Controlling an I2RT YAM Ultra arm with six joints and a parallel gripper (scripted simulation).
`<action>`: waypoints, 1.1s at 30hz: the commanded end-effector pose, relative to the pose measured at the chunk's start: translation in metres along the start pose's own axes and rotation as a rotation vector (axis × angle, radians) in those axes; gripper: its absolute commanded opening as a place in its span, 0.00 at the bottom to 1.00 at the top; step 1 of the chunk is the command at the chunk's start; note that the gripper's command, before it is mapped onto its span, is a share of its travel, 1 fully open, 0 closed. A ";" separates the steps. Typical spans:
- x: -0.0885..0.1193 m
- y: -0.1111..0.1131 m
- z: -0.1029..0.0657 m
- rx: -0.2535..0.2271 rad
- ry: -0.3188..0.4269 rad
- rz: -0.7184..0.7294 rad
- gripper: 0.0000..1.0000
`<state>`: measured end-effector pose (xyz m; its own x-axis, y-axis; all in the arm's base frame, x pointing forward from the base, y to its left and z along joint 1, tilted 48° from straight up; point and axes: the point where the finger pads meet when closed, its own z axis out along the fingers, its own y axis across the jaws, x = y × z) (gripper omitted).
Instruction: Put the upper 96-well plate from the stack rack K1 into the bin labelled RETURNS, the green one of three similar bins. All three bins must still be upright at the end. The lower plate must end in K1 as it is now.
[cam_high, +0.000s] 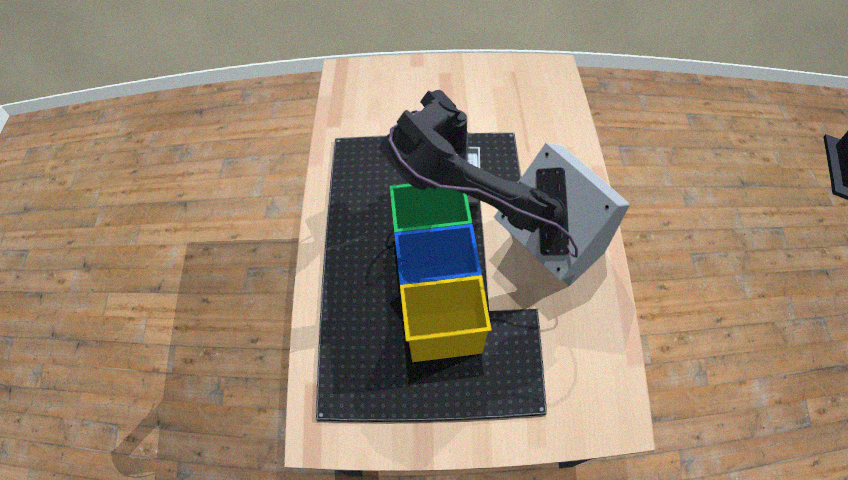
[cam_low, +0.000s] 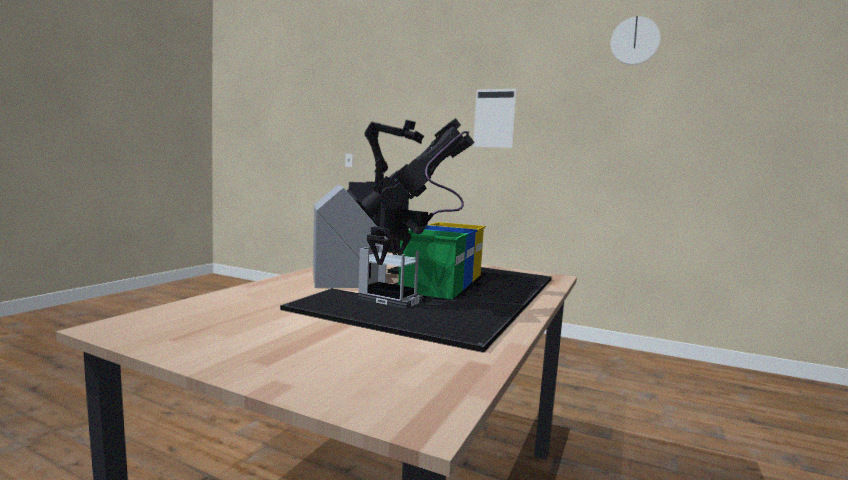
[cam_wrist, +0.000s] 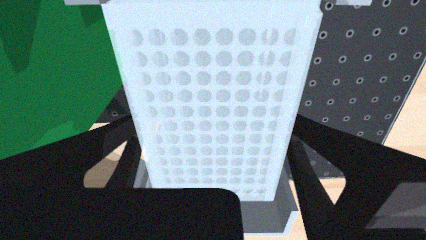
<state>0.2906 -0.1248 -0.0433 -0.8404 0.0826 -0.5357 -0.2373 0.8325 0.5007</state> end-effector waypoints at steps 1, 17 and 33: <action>-0.015 -0.007 -0.025 0.029 -0.036 -0.020 0.00; -0.014 -0.007 -0.048 0.032 -0.033 -0.020 0.00; -0.011 -0.007 -0.072 0.036 -0.025 -0.020 0.00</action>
<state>0.2678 -0.1515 -0.0097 -0.8401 0.0835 -0.5359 -0.2378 0.8313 0.5023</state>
